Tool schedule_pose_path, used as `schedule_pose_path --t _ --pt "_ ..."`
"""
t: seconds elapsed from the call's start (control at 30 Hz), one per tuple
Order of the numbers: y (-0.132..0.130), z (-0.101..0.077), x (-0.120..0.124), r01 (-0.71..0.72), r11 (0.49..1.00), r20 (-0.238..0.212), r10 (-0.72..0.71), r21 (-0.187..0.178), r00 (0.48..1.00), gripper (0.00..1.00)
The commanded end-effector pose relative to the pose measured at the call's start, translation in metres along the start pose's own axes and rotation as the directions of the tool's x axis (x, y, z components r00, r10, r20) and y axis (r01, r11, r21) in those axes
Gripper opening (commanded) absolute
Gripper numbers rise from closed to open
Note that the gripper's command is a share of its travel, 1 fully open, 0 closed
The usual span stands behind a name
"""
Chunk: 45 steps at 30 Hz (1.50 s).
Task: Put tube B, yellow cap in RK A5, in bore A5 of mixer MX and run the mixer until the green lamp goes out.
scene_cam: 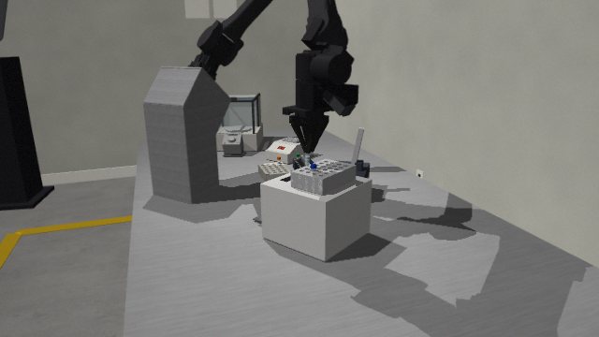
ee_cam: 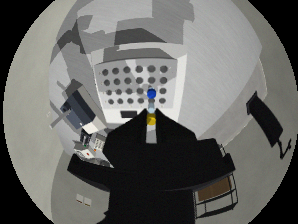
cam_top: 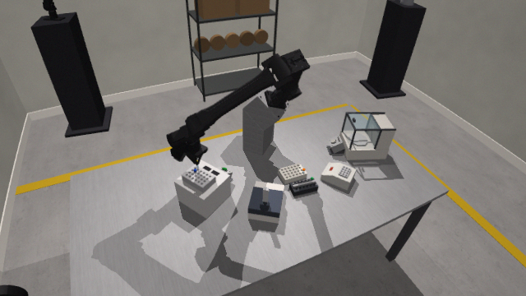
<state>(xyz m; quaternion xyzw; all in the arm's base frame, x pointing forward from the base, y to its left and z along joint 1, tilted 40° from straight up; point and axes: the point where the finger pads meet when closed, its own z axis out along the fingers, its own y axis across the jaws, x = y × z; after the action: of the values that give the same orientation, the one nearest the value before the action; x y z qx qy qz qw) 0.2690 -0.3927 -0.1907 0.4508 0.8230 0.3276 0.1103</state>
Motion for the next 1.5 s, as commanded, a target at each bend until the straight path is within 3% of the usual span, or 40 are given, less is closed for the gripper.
schedule_pose_path --t 0.0,1.37,1.4,1.47 --pt "-0.007 -0.026 -0.014 0.004 1.000 0.059 -0.004 0.008 0.998 0.09" --pt "-0.008 -0.024 -0.013 0.005 1.000 0.056 -0.005 0.008 0.998 0.09" --pt "-0.016 -0.004 -0.002 -0.030 1.000 0.031 0.030 -0.002 0.999 0.09" --pt "-0.013 -0.002 -0.004 -0.023 1.000 0.030 0.023 -0.001 0.999 0.09"
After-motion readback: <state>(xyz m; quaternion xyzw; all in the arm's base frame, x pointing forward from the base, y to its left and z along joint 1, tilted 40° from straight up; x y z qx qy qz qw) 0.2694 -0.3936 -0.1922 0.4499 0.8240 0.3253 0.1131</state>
